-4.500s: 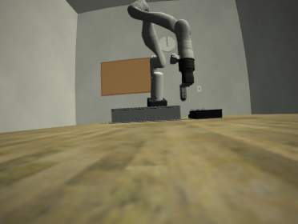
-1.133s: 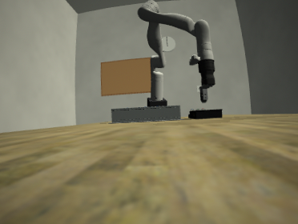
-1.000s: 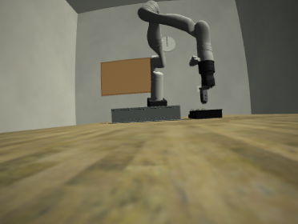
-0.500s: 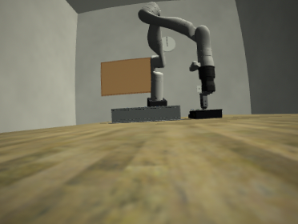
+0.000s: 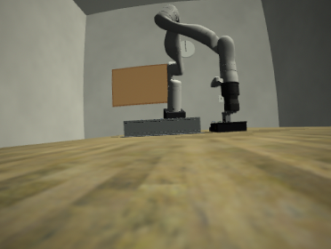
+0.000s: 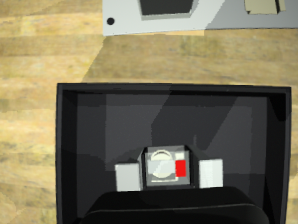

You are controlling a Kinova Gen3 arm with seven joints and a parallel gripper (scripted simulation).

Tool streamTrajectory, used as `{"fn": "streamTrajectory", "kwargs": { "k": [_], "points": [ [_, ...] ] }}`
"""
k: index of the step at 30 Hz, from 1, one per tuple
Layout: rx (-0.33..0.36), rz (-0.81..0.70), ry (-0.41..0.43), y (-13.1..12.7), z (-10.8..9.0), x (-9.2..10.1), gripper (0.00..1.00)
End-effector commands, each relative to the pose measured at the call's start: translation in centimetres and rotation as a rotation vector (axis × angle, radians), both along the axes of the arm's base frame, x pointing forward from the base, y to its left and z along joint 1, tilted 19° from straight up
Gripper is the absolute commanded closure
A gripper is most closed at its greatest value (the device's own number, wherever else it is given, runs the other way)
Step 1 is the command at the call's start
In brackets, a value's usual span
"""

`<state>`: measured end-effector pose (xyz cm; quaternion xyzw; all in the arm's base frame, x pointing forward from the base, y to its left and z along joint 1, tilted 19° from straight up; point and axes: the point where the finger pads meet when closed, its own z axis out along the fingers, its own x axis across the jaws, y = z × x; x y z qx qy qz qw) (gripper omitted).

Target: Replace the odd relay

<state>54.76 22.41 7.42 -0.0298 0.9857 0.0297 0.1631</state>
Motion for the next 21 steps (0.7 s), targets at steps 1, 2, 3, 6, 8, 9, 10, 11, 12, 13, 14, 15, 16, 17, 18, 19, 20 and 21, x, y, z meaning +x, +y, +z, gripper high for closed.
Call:
{"fn": "streamTrajectory", "kwargs": {
  "k": [1,2,3,6,8,9,10,11,12,13,14,15,16,17,18,19,20,21],
  "points": [
    [0.002,0.001,0.000,0.1,-0.1,0.0,1.00],
    [0.002,0.001,0.001,0.1,-0.2,0.0,1.00],
    [0.002,0.002,0.002,0.2,-0.3,-0.1,1.00],
    [0.002,0.002,0.004,0.2,-0.5,-0.1,1.00],
    [0.002,0.003,0.005,0.3,-0.6,-0.2,1.00],
    [0.003,0.003,0.006,0.3,-0.7,-0.2,1.00],
    [0.003,0.003,0.007,0.4,-0.8,-0.2,1.00],
    [0.003,0.004,0.007,0.4,-0.9,-0.2,1.00],
    [0.003,0.004,0.008,0.4,-1.0,-0.3,1.00],
    [0.003,0.004,0.009,0.4,-1.0,-0.3,1.00],
    [0.003,0.004,0.009,0.5,-1.1,-0.3,1.00],
    [0.003,0.004,0.009,0.5,-1.1,-0.3,1.00],
    [0.003,0.004,0.009,0.5,-1.1,-0.3,1.00],
    [-0.004,-0.001,-0.006,0.1,-0.1,0.0,1.00],
    [-0.003,0.000,-0.005,0.2,-0.1,0.0,1.00],
    [-0.003,0.000,-0.004,0.2,-0.2,-0.1,1.00],
    [-0.002,0.000,-0.003,0.2,-0.3,-0.1,1.00],
    [-0.002,0.001,-0.002,0.3,-0.3,-0.2,1.00]
  ]
}}
